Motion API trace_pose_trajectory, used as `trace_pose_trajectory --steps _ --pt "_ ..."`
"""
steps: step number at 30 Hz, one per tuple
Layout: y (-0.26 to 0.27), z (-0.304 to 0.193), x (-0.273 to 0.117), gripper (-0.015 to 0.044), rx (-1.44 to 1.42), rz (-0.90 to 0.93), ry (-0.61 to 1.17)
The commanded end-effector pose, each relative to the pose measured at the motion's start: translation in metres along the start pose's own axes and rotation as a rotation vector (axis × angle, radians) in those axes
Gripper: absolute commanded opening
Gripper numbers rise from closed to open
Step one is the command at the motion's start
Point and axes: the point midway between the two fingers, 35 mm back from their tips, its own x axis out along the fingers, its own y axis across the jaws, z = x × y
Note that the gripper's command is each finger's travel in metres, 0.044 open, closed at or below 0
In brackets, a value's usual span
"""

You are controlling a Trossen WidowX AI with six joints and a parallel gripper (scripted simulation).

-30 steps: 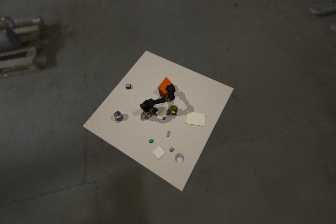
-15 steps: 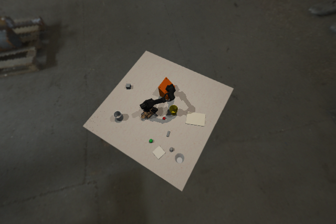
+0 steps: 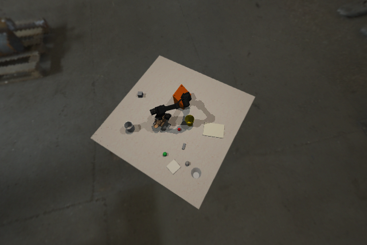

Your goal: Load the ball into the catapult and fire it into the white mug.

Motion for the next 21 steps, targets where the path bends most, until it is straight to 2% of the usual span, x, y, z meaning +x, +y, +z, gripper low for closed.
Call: trace_pose_trajectory --steps 1,21 --pt "-0.016 0.000 -0.005 0.0000 -0.094 -0.008 -0.013" --pt "-0.115 -0.018 -0.003 0.0000 -0.743 -0.010 -0.011"
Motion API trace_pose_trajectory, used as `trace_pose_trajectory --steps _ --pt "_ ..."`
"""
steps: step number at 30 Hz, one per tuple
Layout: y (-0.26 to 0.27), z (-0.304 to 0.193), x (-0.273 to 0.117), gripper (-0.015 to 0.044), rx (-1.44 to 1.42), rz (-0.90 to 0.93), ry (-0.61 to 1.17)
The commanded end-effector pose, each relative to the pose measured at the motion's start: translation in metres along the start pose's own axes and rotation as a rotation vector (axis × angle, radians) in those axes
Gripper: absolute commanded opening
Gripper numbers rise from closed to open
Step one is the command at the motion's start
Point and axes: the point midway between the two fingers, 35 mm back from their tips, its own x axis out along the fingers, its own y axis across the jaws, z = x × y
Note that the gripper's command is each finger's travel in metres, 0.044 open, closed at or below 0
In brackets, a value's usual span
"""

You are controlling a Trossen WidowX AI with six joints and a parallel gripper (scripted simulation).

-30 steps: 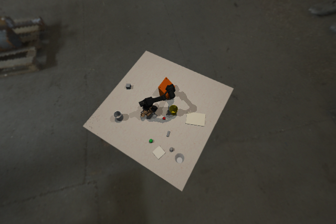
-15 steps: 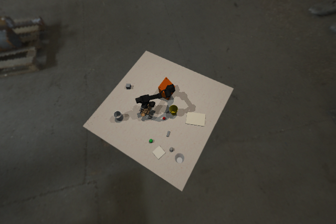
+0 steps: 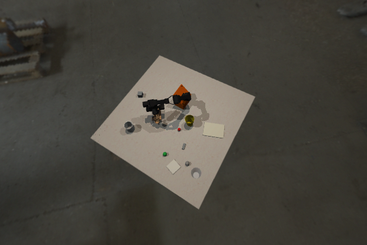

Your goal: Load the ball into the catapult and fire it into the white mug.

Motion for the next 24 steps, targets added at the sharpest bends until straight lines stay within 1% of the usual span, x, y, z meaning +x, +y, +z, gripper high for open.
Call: trace_pose_trajectory --steps 1,10,24 --pt "-0.012 -0.009 -0.004 0.0000 -0.060 -0.012 -0.006" --pt "-0.013 -0.009 -0.002 0.0000 -0.062 -0.012 -0.006" --pt "-0.015 -0.008 0.021 0.0000 -0.063 -0.012 -0.006"
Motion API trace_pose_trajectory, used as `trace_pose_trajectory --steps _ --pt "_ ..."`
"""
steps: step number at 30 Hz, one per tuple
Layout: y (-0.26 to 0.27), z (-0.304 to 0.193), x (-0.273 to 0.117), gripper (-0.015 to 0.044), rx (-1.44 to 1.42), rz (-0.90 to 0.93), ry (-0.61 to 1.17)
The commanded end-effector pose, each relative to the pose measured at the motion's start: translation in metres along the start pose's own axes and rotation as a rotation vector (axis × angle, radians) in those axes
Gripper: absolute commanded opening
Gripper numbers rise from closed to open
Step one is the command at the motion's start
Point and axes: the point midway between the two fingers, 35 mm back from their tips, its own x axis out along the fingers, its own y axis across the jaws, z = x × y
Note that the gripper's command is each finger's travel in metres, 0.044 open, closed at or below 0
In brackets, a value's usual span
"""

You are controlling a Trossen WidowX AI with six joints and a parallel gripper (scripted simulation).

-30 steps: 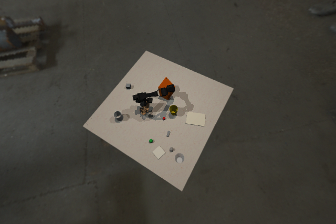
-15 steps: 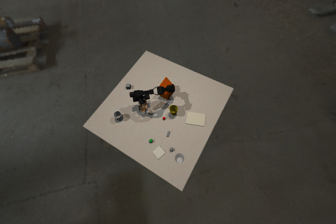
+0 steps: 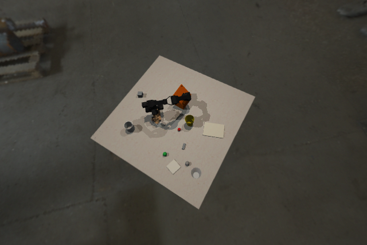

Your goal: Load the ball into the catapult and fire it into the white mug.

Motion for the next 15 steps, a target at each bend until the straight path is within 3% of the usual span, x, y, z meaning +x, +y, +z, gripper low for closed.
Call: trace_pose_trajectory --steps 1,15 --pt "-0.002 0.001 0.002 0.0000 0.005 -0.011 -0.010" --pt "-0.001 0.000 0.021 0.0000 0.000 -0.001 -0.001"
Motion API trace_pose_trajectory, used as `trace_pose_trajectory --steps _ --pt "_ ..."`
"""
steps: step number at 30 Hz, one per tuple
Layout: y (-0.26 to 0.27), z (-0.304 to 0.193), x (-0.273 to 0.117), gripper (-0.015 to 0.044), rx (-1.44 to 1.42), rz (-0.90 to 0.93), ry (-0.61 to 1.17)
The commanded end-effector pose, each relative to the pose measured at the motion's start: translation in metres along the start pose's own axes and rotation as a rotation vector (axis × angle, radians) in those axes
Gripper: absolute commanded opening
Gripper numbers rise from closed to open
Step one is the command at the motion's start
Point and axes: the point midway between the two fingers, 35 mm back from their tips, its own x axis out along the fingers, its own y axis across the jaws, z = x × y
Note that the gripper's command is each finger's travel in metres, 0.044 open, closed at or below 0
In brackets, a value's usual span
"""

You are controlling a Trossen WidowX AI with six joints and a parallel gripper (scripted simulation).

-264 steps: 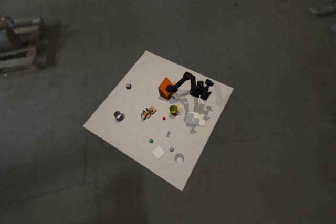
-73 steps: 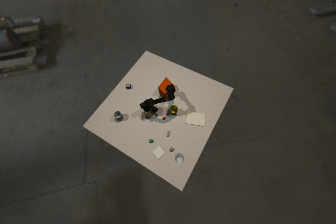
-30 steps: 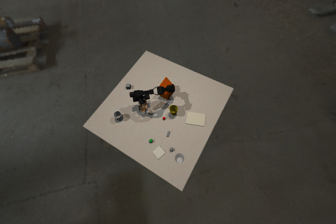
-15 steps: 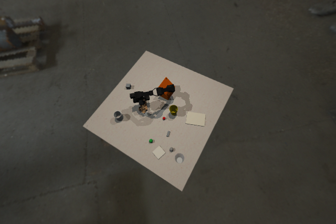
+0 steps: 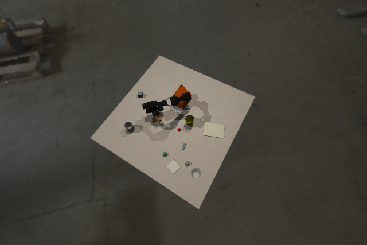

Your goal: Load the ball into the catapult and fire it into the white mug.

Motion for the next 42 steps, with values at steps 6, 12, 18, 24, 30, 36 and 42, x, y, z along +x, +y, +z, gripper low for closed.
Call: trace_pose_trajectory --steps 6,12,18,24,30,36,42 --pt "0.000 0.000 0.000 0.0053 -0.002 0.000 0.001" --pt "0.000 0.000 0.000 0.0210 -0.002 0.000 0.001" --pt "0.000 0.000 -0.003 0.0368 -0.001 0.000 0.001" --pt "-0.001 -0.001 -0.090 0.0440 0.001 -0.002 0.005" --pt "-0.002 -0.003 -0.089 0.0440 0.009 -0.007 -0.001" --pt "-0.002 -0.003 -0.089 0.0440 0.130 -0.007 -0.001" --pt "-0.002 -0.003 -0.090 0.0440 0.337 -0.007 -0.002"
